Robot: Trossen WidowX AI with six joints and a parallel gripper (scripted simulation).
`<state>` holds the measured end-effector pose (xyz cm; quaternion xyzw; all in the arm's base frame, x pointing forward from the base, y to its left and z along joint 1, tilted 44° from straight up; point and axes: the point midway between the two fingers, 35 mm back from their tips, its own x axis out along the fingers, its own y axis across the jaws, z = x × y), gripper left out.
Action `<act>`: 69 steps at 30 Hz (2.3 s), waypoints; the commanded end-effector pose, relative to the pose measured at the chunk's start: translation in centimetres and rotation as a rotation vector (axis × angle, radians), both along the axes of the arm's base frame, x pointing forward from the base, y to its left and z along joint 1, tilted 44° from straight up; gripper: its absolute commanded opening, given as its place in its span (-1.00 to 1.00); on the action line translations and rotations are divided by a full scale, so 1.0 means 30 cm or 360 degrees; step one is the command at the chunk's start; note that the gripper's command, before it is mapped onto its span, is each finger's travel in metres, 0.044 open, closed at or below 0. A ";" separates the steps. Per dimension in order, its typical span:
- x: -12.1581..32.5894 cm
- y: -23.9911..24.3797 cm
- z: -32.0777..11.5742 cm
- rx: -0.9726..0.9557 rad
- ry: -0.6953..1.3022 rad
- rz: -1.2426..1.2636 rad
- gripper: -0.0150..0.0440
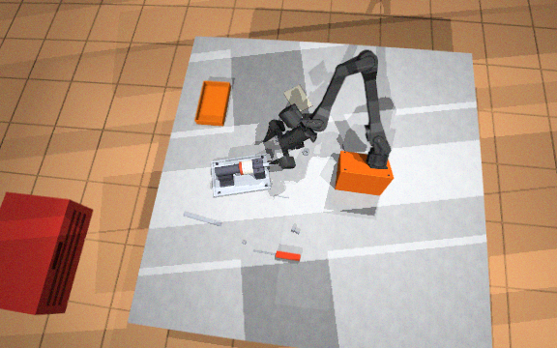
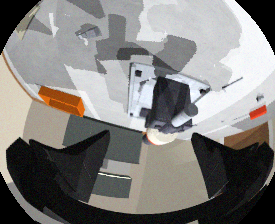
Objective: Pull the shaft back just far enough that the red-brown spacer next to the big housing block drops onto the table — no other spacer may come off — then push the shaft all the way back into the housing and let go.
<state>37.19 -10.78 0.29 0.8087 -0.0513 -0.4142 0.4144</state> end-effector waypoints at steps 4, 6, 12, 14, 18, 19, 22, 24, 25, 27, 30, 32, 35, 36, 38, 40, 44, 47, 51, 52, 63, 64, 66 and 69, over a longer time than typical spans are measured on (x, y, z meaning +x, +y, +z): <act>-0.075 0.067 -0.093 0.0127 -0.0054 -0.0248 1.00; -0.075 0.067 -0.093 0.0127 -0.0054 -0.0248 1.00; -0.074 0.068 -0.094 0.0127 -0.0054 -0.0248 1.00; -0.074 0.068 -0.094 0.0127 -0.0054 -0.0248 1.00; -0.074 0.068 -0.094 0.0127 -0.0054 -0.0248 1.00; -0.074 0.068 -0.094 0.0127 -0.0054 -0.0248 1.00; -0.074 0.068 -0.094 0.0127 -0.0054 -0.0248 1.00; -0.074 0.068 -0.094 0.0127 -0.0054 -0.0248 1.00; -0.074 0.068 -0.094 0.0127 -0.0054 -0.0248 1.00; -0.074 0.068 -0.094 0.0127 -0.0054 -0.0248 1.00; -0.074 0.068 -0.094 0.0127 -0.0054 -0.0248 1.00; -0.074 0.068 -0.094 0.0127 -0.0054 -0.0248 1.00; -0.074 0.068 -0.094 0.0127 -0.0054 -0.0248 1.00; -0.074 0.068 -0.094 0.0127 -0.0054 -0.0248 1.00; -0.074 0.068 -0.094 0.0127 -0.0054 -0.0248 1.00; -0.081 0.068 -0.092 0.0127 -0.0053 -0.0248 1.00; -0.104 0.068 -0.089 0.0127 -0.0053 -0.0248 1.00; -0.104 0.068 -0.089 0.0127 -0.0053 -0.0248 1.00; -0.104 0.068 -0.089 0.0127 -0.0053 -0.0248 1.00; -0.104 0.068 -0.089 0.0127 -0.0053 -0.0248 1.00; -0.104 0.068 -0.089 0.0127 -0.0053 -0.0248 1.00; -0.104 0.068 -0.089 0.0127 -0.0053 -0.0248 1.00; -0.102 0.067 -0.090 0.0127 -0.0053 -0.0248 1.00; -0.096 0.062 -0.096 0.0127 -0.0053 -0.0248 1.00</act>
